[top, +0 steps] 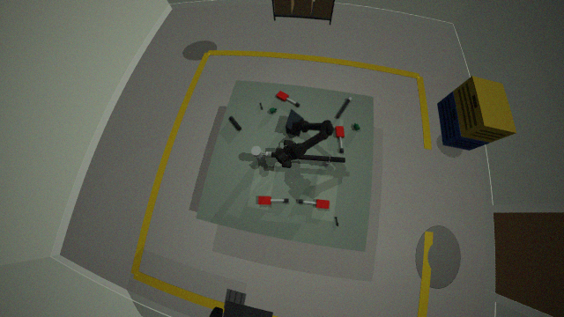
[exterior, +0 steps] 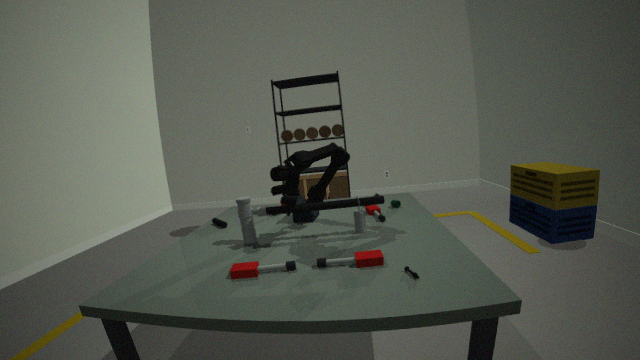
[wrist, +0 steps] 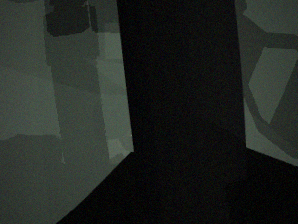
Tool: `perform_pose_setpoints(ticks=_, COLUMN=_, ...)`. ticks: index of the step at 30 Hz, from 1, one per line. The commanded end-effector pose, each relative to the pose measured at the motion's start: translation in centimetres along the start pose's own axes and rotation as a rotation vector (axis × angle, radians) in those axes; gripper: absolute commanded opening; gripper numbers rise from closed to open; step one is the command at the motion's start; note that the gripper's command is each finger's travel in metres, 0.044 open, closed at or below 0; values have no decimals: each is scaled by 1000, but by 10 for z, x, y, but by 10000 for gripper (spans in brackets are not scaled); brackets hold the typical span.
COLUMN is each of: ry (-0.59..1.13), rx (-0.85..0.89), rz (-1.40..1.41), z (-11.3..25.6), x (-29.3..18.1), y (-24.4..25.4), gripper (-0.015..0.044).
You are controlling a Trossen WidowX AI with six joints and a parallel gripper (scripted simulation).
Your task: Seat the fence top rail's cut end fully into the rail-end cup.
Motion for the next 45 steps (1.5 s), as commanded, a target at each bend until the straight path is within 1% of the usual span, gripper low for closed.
perform_pose_setpoints(ticks=1, ry=0, rx=0, rz=0, z=0, x=0, y=0, gripper=0)
perform_pose_setpoints(ticks=11, ry=0, rx=0, rz=0, z=1, x=-1, y=0, gripper=263)
perform_pose_setpoints(ticks=14, ry=0, rx=0, rz=-1, z=8, x=-5, y=1, gripper=341)
perform_pose_setpoints(ticks=18, ry=1, rx=-1, rz=-1, z=28, x=-16, y=2, gripper=440)
perform_pose_setpoints(ticks=22, ry=1, rx=-2, rz=-1, z=47, x=-29, y=3, gripper=440)
perform_pose_setpoints(ticks=28, ry=2, rx=3, rz=-15, z=49, x=-26, y=3, gripper=440)
perform_pose_setpoints(ticks=34, ry=21, rx=-3, rz=-94, z=83, x=-22, y=3, gripper=440)
perform_pose_setpoints(ticks=45, ry=22, rx=-3, rz=-97, z=84, x=-22, y=3, gripper=440)
Point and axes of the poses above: the point midway between the two fingers, 35 mm back from their tips, its own z axis back along the fingers, its own y axis across the jaws, x = y × z, the point moved 10 cm from there along z, back along the fingers, and after that the axes turned 7 degrees about z, right-handed, at the moved point
